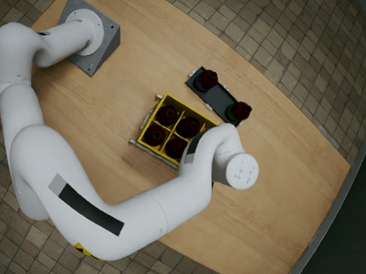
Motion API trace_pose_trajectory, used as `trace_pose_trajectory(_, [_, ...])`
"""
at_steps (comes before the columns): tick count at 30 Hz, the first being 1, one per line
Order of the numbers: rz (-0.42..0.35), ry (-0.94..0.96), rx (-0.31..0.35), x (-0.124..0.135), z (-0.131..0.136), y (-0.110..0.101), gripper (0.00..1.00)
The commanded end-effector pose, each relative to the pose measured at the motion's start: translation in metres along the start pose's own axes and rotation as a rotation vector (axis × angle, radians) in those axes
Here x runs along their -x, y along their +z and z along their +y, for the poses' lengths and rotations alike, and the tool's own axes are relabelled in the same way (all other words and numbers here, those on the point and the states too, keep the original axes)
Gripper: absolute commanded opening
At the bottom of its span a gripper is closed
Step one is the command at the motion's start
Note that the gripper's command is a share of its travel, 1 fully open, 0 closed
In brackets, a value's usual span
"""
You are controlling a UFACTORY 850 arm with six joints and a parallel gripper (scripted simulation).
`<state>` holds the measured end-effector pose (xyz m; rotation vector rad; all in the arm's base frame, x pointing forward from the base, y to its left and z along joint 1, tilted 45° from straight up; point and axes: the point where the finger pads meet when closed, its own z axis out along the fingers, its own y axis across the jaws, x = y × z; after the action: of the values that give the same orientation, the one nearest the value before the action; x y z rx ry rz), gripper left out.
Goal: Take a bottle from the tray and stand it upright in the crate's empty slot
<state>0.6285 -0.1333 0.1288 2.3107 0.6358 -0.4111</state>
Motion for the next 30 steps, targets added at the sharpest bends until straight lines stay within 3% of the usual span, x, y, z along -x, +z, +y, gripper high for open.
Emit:
trace_pose_trajectory(1, [0.002, 0.001, 0.001, -0.001, 0.001, -0.009, 0.65])
trace_pose_trajectory(11, [0.002, 0.001, 0.001, 0.000, 0.001, -0.035, 0.65])
trace_pose_trajectory(30, [0.002, 0.001, 0.001, 0.000, 0.001, -0.062, 0.65])
